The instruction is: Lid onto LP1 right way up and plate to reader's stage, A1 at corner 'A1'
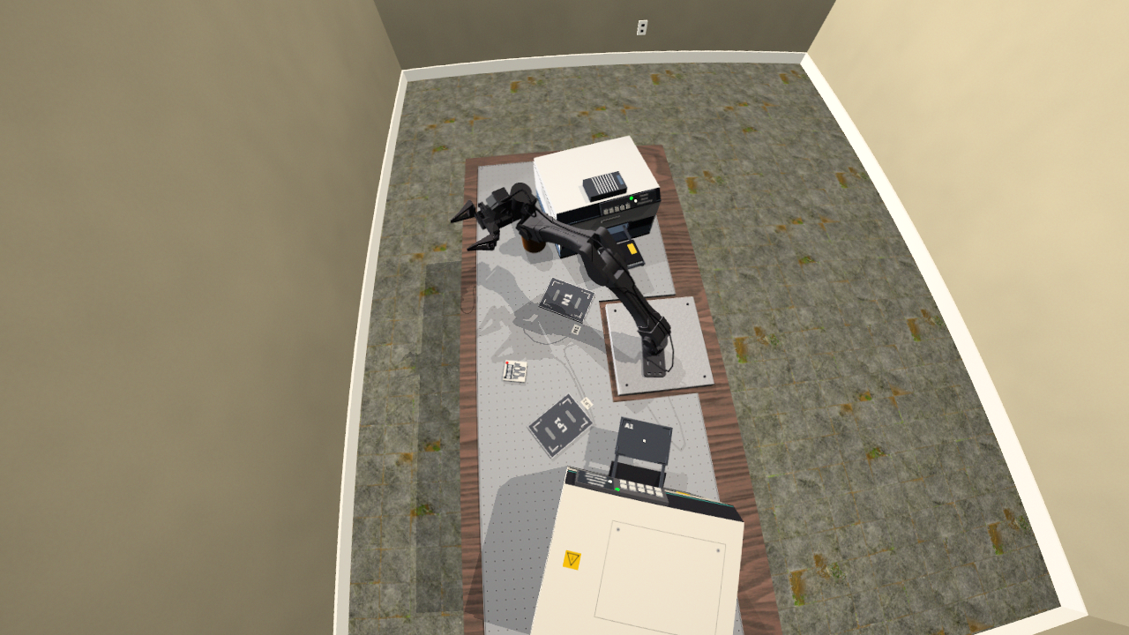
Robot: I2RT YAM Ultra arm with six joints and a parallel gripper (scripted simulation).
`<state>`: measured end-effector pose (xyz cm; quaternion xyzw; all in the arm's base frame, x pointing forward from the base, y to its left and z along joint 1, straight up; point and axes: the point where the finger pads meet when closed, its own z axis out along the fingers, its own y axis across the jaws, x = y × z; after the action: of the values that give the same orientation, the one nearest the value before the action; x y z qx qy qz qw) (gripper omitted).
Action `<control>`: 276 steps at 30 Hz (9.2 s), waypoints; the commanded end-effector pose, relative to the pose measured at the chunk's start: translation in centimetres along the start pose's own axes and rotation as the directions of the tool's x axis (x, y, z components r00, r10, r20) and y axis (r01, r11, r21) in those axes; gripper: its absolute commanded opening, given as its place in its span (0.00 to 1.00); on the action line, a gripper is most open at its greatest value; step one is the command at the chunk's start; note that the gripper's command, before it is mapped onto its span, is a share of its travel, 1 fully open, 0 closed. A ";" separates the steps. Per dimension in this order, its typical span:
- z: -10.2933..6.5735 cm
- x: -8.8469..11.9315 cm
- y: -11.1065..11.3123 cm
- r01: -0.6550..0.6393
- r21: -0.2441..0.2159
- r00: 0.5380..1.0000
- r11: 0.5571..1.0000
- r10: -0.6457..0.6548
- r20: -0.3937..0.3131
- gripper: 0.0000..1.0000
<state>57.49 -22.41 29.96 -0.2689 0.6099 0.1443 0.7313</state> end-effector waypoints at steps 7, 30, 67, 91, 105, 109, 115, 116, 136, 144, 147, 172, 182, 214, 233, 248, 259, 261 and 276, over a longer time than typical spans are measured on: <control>-0.6 -1.6 -2.6 0.018 0.135 0.999 0.991 -0.011 -0.052 1.00; -5.8 -1.0 -5.0 0.062 0.393 0.961 0.918 0.051 -0.272 1.00; -14.1 -0.8 -3.3 0.264 0.498 0.750 0.826 0.149 -0.644 1.00; -19.1 0.2 0.8 0.333 0.426 0.518 0.841 0.214 -0.828 1.00; -22.4 0.5 3.5 0.344 0.374 0.384 0.861 0.234 -0.893 1.00; -23.8 2.1 5.6 0.311 0.360 0.332 0.879 0.255 -0.908 1.00; -24.6 0.6 5.9 0.339 0.323 0.274 0.884 0.235 -0.933 1.00; -25.2 2.1 7.1 0.304 0.324 0.257 0.896 0.251 -0.933 1.00; -28.9 0.3 11.1 0.281 0.201 0.041 0.938 0.198 -0.979 1.00; -30.6 2.0 12.7 0.180 0.182 -0.030 0.967 0.190 -0.981 1.00; -31.2 2.1 14.2 0.171 0.182 -0.022 0.968 0.189 -0.982 1.00; -37.9 2.9 18.5 -0.073 0.204 -0.137 0.976 0.193 -0.972 1.00; -40.5 1.6 20.2 -0.094 0.234 -0.146 0.968 0.219 -0.965 1.00; -43.3 3.3 22.8 -0.165 0.258 -0.152 0.952 0.234 -0.960 1.00; -43.5 5.6 23.3 -0.166 0.259 -0.152 0.952 0.234 -0.960 1.00; -43.7 7.0 23.5 -0.156 0.257 -0.152 0.954 0.234 -0.960 1.00; -43.9 9.2 24.1 -0.184 0.261 -0.152 0.948 0.235 -0.960 1.00; -44.0 9.6 24.2 -0.188 0.261 -0.152 0.947 0.235 -0.960 1.00; -44.0 9.7 24.3 -0.178 0.260 -0.152 0.949 0.234 -0.960 1.00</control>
<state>10.42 -29.16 10.71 -0.1671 0.9859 -0.0025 -0.0031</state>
